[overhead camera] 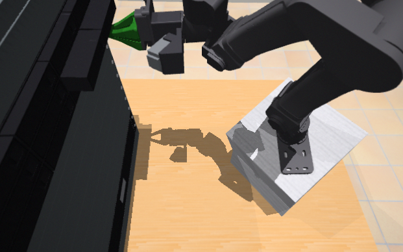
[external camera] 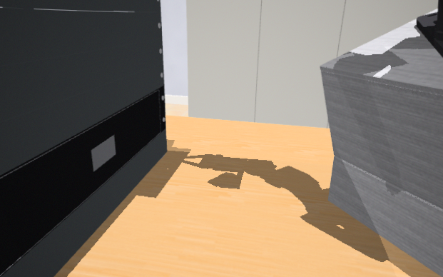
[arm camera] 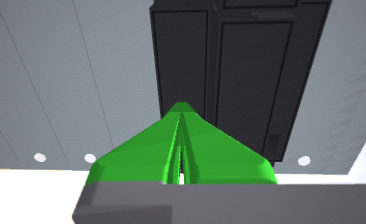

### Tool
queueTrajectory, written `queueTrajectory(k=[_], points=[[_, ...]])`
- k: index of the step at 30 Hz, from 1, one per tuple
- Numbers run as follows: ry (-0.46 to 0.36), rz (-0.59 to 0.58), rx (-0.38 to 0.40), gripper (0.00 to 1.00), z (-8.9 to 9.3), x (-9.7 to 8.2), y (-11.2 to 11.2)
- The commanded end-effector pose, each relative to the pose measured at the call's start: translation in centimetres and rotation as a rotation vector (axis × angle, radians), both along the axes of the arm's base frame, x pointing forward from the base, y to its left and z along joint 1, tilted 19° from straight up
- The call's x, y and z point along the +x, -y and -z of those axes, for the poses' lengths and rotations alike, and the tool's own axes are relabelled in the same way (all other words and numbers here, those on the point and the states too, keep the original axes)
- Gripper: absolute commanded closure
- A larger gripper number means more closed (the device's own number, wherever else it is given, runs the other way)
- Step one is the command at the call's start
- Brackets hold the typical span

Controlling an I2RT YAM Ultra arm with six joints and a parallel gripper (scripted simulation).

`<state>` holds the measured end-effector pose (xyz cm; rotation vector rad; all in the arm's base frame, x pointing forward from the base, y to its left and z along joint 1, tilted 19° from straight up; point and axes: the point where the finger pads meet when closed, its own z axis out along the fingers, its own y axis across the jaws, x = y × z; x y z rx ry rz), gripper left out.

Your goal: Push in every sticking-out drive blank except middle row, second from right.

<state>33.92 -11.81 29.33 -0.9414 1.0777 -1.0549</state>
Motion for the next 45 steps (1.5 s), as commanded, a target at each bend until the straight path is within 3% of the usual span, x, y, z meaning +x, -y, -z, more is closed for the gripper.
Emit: queueTrajectory(k=[1,45], points=[[0.066,0.038,-0.033,1.0,-2.81,0.37,0.75],[0.042,0.037,-0.016,1.0,-2.4,1.21,0.72]])
